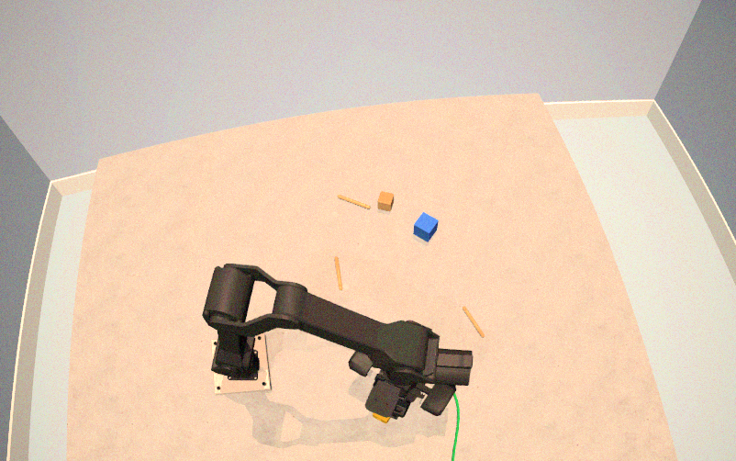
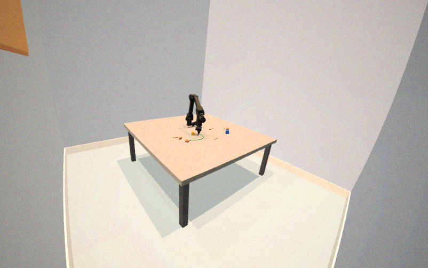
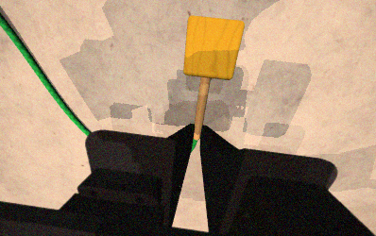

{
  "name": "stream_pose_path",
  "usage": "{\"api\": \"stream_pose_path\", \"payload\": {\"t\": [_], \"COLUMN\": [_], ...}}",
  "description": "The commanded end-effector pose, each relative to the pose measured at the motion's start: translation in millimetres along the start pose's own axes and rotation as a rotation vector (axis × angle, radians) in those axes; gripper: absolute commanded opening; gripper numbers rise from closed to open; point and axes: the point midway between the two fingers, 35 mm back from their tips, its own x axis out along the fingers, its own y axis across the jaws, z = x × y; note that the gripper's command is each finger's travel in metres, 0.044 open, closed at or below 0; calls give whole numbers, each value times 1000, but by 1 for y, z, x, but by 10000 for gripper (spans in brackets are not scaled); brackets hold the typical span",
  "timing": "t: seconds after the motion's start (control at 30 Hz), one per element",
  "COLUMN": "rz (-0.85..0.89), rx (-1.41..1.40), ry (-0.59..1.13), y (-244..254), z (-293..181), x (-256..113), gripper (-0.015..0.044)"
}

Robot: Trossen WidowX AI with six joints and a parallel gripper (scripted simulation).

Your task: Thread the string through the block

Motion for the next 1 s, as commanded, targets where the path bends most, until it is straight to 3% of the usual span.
{"api": "stream_pose_path", "payload": {"t": [0.0, 0.73, 0.87, 0.97], "rz": [9, 9, 0, 0], "rx": [-5, -5, 1, 1], "ry": [0, -1, -1, -1], "y": [1, 1, 0, 0], "z": [5, 34, 32, 32], "x": [-2, -3, -1, -1], "gripper": [0, 0, 105, 121]}}
